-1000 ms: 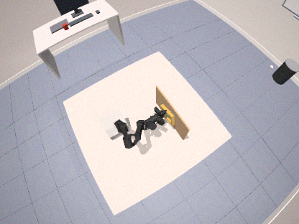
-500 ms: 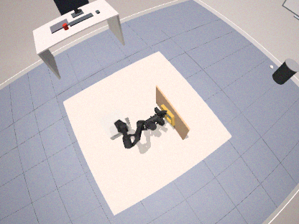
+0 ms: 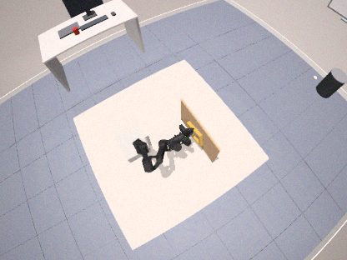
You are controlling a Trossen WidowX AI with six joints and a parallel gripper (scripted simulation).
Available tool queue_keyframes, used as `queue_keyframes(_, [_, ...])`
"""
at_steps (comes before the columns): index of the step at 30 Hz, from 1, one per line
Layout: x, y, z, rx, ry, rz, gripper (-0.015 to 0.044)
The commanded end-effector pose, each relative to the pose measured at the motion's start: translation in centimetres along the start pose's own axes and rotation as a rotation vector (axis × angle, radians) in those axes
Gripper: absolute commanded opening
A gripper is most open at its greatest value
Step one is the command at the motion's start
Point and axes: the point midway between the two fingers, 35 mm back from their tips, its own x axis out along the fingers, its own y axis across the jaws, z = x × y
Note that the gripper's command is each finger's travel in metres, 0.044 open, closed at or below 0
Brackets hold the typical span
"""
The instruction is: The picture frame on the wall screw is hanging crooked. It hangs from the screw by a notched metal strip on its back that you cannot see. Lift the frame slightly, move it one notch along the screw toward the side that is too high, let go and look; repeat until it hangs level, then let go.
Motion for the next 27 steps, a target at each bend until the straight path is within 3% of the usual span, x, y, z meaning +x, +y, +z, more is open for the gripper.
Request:
queue_keyframes(1, [0.05,0.51,0.45,0.000,-0.010,0.022,0.0000])
queue_keyframes(27, [0.08,-0.29,0.33,0.000,-0.010,0.022,0.0000])
